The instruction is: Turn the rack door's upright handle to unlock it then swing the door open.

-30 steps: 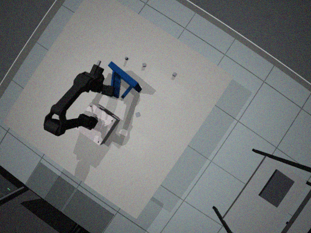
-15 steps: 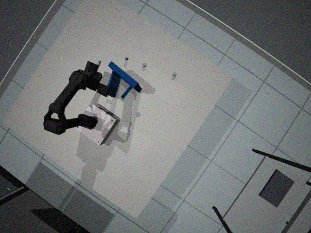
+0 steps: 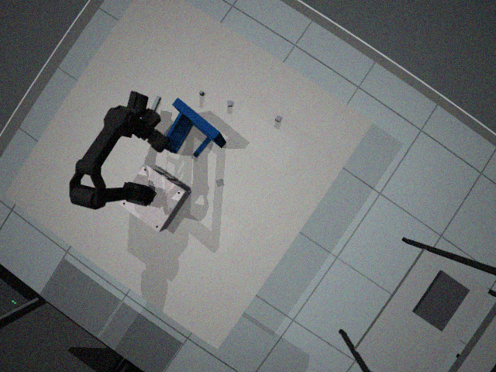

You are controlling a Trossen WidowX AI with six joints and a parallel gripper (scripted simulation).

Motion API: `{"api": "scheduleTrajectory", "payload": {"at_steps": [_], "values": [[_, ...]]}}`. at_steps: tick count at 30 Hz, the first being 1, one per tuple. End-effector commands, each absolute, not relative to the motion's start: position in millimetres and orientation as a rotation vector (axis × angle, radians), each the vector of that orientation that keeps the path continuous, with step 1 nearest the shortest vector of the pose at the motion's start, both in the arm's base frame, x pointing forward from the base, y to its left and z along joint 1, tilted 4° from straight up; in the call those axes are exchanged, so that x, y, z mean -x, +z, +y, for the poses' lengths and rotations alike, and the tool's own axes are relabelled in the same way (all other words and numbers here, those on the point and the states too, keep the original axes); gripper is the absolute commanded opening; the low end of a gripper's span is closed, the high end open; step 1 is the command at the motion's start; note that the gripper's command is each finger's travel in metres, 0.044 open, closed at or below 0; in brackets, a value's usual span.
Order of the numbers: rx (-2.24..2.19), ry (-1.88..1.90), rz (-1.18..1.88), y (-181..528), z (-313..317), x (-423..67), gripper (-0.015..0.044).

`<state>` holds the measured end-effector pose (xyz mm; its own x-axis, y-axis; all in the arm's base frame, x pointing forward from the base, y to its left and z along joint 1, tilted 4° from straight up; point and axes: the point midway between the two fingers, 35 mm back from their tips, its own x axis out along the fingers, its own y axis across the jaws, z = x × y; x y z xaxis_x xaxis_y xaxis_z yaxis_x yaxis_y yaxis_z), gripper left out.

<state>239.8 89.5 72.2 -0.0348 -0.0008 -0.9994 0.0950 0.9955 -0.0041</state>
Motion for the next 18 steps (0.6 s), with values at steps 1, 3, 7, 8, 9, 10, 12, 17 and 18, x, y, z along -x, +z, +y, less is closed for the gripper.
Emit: {"api": "scheduleTrajectory", "payload": {"at_steps": [1, 3, 7, 8, 9, 10, 12, 17, 18], "values": [[-0.136, -0.135, 1.604, 72.2, 97.6, -243.4, 0.0009], [-0.161, -0.160, 1.603, 72.2, 101.7, -245.1, 0.0009], [-0.208, -0.208, 1.598, 72.2, 109.5, -248.5, 0.0009], [-0.217, -0.217, 1.598, 72.2, 111.0, -249.1, 0.0009], [-0.222, -0.222, 1.597, 72.2, 112.0, -249.5, 0.0009], [-0.224, -0.224, 1.597, 72.2, 112.3, -249.6, 0.0009], [-0.224, -0.224, 1.597, 72.2, 112.3, -249.6, 0.0009], [-0.224, -0.224, 1.597, 72.2, 112.3, -249.6, 0.0009], [-0.224, -0.224, 1.597, 72.2, 112.3, -249.6, 0.0009]]}}
